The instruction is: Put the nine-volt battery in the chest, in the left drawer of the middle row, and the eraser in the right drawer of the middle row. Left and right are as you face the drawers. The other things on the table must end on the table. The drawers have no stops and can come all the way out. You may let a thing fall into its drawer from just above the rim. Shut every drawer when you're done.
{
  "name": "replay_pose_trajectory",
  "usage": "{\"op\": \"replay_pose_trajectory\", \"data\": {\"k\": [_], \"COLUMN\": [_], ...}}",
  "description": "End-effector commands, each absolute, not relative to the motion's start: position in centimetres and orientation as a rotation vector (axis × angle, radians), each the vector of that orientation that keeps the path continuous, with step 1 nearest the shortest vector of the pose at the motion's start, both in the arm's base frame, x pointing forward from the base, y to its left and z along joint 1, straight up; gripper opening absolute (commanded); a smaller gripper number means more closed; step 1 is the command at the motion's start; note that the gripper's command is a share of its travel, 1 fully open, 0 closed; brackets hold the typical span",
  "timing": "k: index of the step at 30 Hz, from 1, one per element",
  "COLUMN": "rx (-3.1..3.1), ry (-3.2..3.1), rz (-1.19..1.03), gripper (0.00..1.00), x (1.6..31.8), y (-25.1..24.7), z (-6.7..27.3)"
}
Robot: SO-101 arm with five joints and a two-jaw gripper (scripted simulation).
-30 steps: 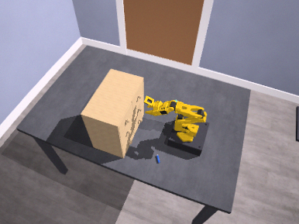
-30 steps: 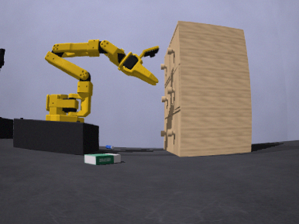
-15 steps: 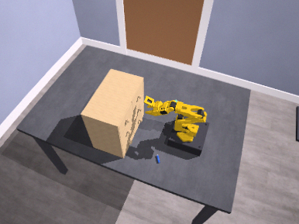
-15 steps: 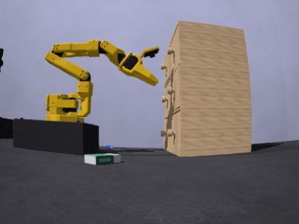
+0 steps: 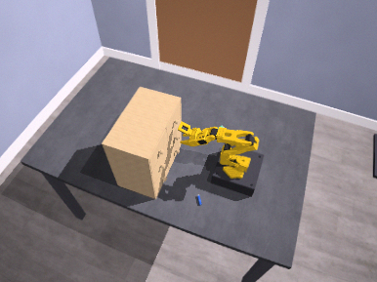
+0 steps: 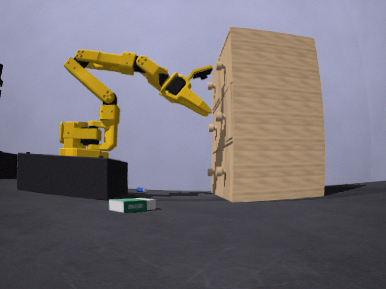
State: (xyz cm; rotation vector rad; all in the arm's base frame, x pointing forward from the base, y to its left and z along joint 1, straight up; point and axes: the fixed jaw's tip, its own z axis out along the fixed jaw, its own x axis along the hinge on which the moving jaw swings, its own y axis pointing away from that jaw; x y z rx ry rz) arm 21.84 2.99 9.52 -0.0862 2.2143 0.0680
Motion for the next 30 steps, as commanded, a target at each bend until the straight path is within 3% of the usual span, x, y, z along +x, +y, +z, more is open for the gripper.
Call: {"op": "replay_pose_trajectory", "data": {"k": [1, 30], "rx": [-0.079, -0.079], "ry": [2.2, 2.2], "rz": [0.065, 0.063], "gripper": [0.21, 0.21], "x": [22.3, 24.1], "y": [2.9, 3.0], "z": [9.7, 8.8]}}
